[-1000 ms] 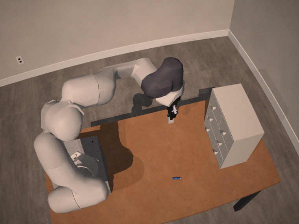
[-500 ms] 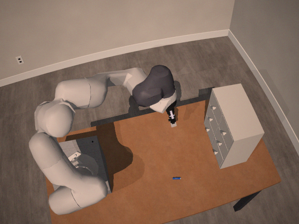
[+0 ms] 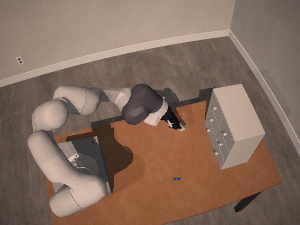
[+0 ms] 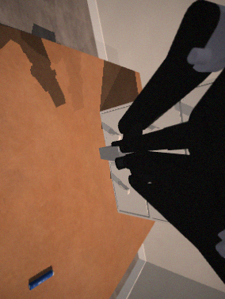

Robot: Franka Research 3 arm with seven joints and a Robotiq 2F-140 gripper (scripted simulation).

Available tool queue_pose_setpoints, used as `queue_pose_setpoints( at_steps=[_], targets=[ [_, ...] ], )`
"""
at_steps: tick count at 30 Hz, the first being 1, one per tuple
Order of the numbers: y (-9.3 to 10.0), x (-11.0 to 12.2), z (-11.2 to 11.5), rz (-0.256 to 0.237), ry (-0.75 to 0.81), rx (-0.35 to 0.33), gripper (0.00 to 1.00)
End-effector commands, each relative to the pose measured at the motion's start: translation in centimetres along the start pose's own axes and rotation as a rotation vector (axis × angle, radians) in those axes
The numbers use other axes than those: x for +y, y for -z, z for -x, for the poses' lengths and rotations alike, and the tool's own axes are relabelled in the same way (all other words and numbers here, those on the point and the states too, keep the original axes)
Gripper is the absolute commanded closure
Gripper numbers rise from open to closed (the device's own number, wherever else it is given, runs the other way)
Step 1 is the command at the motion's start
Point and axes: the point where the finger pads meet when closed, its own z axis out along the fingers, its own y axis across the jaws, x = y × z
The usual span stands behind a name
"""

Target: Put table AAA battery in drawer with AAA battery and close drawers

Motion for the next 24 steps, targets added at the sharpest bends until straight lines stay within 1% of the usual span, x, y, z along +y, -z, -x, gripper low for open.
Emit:
queue_pose_setpoints(
  at_steps=[1, 5, 10, 17, 22, 23, 24],
  targets=[
    [-1.3, 0.9, 3.0, 0.051, -0.004, -0.184, 1.00],
    [-2.4, 1.0, 3.3, 0.051, -0.006, -0.259, 1.00],
    [-3.3, 1.1, 3.6, 0.051, -0.007, -0.313, 1.00],
    [-3.6, 1.1, 3.6, 0.051, -0.008, -0.336, 1.00],
    [-3.7, 1.1, 3.7, 0.050, -0.008, -0.340, 1.00],
    [-3.7, 1.1, 3.7, 0.050, -0.008, -0.340, 0.80],
    [-3.7, 1.1, 3.7, 0.050, -0.008, -0.340, 0.80]
  ],
)
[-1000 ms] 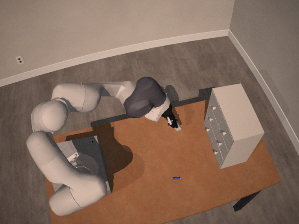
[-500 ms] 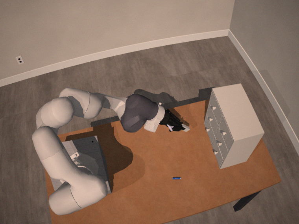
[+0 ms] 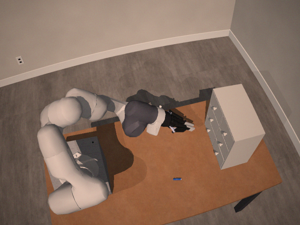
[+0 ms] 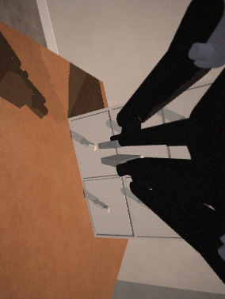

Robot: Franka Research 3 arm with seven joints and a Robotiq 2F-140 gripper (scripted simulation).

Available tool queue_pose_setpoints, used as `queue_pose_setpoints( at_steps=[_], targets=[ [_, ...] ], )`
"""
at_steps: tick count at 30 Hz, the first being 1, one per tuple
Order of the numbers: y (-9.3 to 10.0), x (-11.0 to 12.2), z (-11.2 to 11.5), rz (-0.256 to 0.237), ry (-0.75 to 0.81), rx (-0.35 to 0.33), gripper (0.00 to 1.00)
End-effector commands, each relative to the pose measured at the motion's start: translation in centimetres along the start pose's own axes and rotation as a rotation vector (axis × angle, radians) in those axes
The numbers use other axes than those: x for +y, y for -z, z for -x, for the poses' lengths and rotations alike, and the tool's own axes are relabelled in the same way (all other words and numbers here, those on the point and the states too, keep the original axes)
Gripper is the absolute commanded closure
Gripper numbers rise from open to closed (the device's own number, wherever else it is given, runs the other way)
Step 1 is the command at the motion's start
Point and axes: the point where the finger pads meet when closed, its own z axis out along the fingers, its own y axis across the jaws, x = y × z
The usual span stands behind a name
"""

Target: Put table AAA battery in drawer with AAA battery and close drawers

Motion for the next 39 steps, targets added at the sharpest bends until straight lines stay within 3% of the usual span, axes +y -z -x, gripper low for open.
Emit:
queue_pose_setpoints(
  at_steps=[1, 26, 39],
  targets=[
    [0.2, 0.4, 0.8, 0.013, 0.014, -0.027, 0.80],
    [-0.1, 0.4, 0.7, 0.013, 0.014, -0.027, 0.80],
    [-4.3, 0.5, -0.2, 0.013, 0.014, -0.027, 0.80]
  ],
)
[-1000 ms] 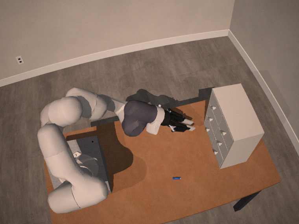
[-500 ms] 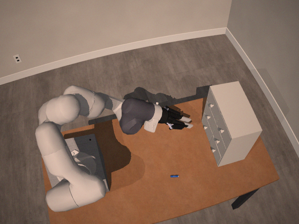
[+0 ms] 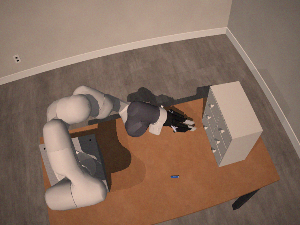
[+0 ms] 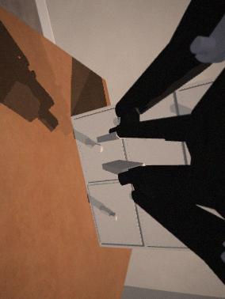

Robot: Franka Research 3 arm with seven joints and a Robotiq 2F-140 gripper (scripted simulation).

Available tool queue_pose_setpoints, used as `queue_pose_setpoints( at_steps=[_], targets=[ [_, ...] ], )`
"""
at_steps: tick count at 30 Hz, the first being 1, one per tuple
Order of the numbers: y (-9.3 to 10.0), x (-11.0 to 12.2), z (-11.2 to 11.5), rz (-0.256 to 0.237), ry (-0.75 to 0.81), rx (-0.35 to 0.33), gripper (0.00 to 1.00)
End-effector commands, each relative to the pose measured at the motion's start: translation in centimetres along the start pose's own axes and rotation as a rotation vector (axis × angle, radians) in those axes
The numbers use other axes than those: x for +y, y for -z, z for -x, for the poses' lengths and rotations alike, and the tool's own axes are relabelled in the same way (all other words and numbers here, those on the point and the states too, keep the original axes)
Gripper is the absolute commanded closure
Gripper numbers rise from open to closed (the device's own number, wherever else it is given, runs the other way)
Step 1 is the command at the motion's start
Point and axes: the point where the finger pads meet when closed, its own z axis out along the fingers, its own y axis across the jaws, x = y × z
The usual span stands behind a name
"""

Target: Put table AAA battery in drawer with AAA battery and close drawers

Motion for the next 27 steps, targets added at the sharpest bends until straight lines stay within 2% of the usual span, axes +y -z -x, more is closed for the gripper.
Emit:
queue_pose_setpoints(
  at_steps=[1, 8, 13, 27],
  targets=[
    [-0.7, 0.2, 0.2, 0.006, 0.014, -0.015, 0.80],
    [-4.6, 0.2, -0.7, 0.006, 0.014, -0.015, 0.80],
    [-6.4, 0.2, -1.1, 0.006, 0.014, -0.015, 0.80],
    [-6.9, 0.2, -1.2, 0.006, 0.014, -0.015, 0.80]
  ],
)
